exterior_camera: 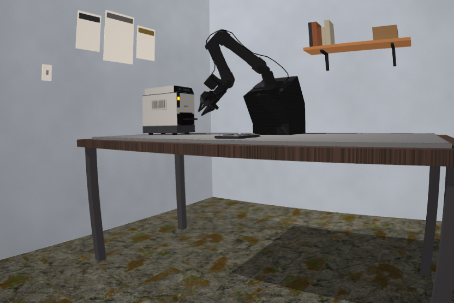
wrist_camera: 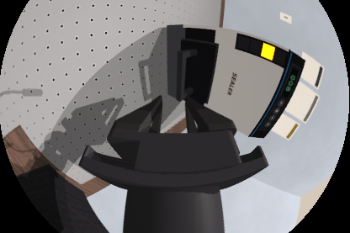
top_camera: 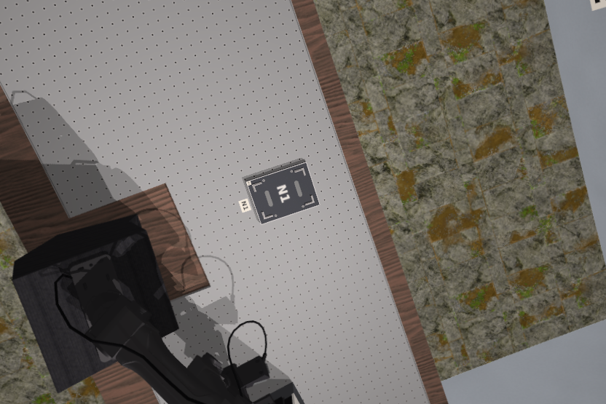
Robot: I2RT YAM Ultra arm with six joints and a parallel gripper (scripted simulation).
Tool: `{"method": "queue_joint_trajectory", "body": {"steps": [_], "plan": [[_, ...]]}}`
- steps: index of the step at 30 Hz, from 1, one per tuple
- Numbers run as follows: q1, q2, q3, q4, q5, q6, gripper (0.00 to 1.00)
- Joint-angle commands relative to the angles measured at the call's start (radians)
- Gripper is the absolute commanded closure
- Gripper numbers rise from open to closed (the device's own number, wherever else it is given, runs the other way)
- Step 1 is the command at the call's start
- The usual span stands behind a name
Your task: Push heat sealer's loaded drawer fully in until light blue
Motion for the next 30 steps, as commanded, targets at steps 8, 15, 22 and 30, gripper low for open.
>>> {"method": "queue_joint_trajectory", "body": {"steps": [8, 15, 22, 30], "plan": [[-0.024, -0.078, -0.04, 0.029, -0.007, 0.003, 0.7], [-0.024, -0.079, -0.034, 0.029, -0.006, 0.003, 0.7], [-0.024, -0.079, -0.034, 0.029, -0.006, 0.003, 0.7], [-0.024, -0.079, -0.034, 0.029, -0.006, 0.003, 0.7]]}}
